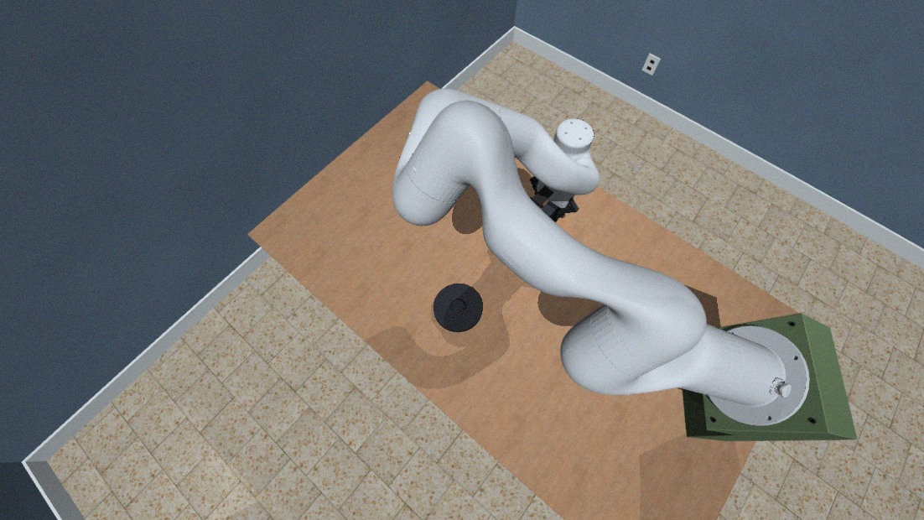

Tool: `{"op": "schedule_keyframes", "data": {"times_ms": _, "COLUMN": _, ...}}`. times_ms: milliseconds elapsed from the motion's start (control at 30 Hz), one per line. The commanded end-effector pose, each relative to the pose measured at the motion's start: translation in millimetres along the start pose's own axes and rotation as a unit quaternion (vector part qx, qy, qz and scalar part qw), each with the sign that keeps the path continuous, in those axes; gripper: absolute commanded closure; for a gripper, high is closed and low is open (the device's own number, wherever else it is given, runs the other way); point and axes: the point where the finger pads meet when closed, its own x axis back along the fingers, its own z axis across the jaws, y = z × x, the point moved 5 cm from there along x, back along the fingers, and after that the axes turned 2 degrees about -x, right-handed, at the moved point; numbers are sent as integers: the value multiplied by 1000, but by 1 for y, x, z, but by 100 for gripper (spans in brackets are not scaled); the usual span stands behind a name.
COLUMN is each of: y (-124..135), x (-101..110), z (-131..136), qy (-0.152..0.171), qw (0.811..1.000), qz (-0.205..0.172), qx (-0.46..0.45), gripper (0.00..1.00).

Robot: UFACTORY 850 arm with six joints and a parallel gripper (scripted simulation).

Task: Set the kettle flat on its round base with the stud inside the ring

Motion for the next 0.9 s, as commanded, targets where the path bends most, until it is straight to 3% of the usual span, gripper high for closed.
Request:
{"op": "schedule_keyframes", "data": {"times_ms": 0, "y": 0, "x": 0, "z": 0, "qy": 0, "qw": 1000, "qz": 0, "qx": 0, "gripper": 19}}
{"op": "schedule_keyframes", "data": {"times_ms": 867, "y": 0, "x": -3, "z": 0, "qy": 0, "qw": 1000, "qz": 0, "qx": 0, "gripper": 19}}
